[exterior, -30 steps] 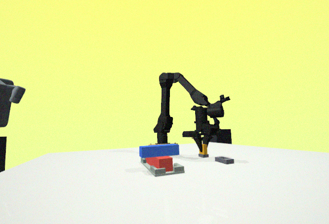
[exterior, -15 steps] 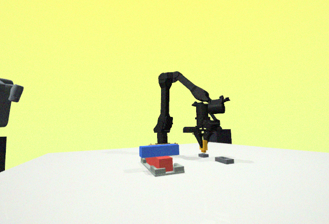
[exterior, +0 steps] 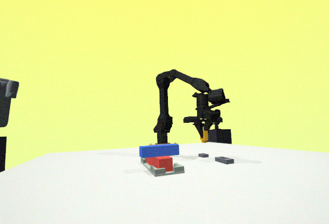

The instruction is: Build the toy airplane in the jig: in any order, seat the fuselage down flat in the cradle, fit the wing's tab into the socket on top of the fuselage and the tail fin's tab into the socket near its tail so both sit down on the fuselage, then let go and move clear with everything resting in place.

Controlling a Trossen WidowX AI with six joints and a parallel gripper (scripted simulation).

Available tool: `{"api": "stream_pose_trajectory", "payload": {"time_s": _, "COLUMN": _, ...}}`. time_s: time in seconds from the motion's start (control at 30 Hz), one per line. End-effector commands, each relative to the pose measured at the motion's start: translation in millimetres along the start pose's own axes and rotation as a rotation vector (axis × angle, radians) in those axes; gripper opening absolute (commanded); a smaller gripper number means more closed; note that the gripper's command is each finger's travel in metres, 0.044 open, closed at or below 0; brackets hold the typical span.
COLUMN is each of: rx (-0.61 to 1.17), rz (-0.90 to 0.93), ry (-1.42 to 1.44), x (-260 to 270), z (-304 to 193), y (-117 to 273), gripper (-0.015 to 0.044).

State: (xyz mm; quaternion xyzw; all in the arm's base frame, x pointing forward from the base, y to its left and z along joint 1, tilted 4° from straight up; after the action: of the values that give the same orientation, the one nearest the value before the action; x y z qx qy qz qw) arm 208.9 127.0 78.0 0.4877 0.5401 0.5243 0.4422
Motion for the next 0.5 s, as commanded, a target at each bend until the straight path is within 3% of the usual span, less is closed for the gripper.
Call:
{"api": "stream_pose_trajectory", "payload": {"time_s": 0.0, "rx": -0.011, "rz": 0.008, "ry": 0.004, "x": 0.6, "z": 0.2, "y": 14.0, "gripper": 0.0}}
{"api": "stream_pose_trajectory", "payload": {"time_s": 0.47, "rx": -0.011, "rz": 0.008, "ry": 0.004, "x": -2.3, "z": -6.7, "y": 58.7, "gripper": 0.0}}
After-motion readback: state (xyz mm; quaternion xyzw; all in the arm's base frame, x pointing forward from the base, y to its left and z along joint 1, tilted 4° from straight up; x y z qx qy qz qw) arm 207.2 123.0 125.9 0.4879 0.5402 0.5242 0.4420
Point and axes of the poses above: the point midway between the two fingers, 35 mm back from their tips, its own y axis back along the fingers, its own x axis across the jaws, z = x × y, the point moved 2 cm from there along y, back along the fingers, and after that the axes turned 12 degrees about y, right-handed, at the moved point
